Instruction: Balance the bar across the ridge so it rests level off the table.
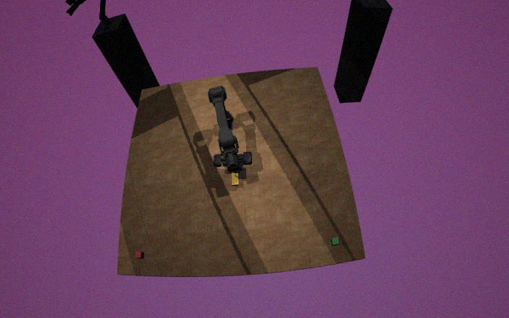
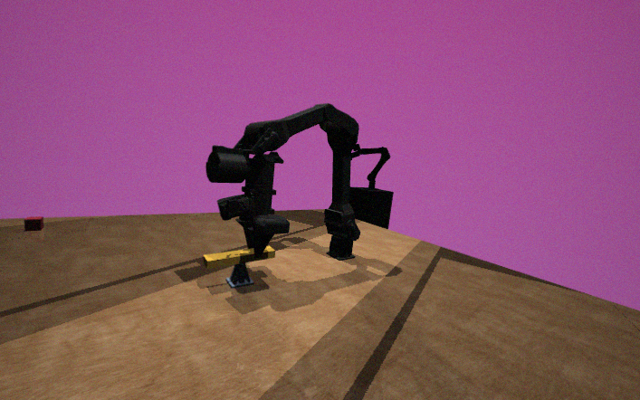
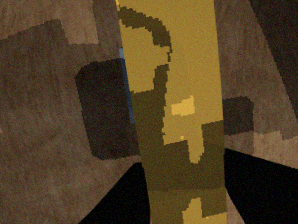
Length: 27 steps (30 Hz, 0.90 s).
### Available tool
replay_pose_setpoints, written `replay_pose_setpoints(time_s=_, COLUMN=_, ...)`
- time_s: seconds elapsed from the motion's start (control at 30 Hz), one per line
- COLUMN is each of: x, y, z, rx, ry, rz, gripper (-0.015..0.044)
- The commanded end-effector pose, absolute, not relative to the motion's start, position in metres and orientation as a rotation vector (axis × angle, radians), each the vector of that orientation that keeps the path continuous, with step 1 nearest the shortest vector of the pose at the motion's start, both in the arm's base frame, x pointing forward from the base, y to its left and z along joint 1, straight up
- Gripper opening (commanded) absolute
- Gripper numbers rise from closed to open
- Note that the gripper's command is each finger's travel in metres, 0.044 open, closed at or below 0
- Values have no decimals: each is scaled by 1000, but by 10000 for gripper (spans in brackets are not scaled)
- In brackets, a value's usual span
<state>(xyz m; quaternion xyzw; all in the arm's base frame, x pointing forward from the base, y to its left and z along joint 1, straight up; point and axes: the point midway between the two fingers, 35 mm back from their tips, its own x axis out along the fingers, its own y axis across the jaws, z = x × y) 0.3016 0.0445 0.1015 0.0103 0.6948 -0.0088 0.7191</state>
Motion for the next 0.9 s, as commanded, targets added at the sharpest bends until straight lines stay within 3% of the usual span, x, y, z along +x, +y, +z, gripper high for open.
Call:
replay_pose_setpoints(time_s=0.0, x=301, y=45, z=100, rx=29, ry=1539, rz=-21, gripper=0)
replay_pose_setpoints(time_s=0.87, x=301, y=45, z=98, rx=29, ry=1539, rz=-21, gripper=0)
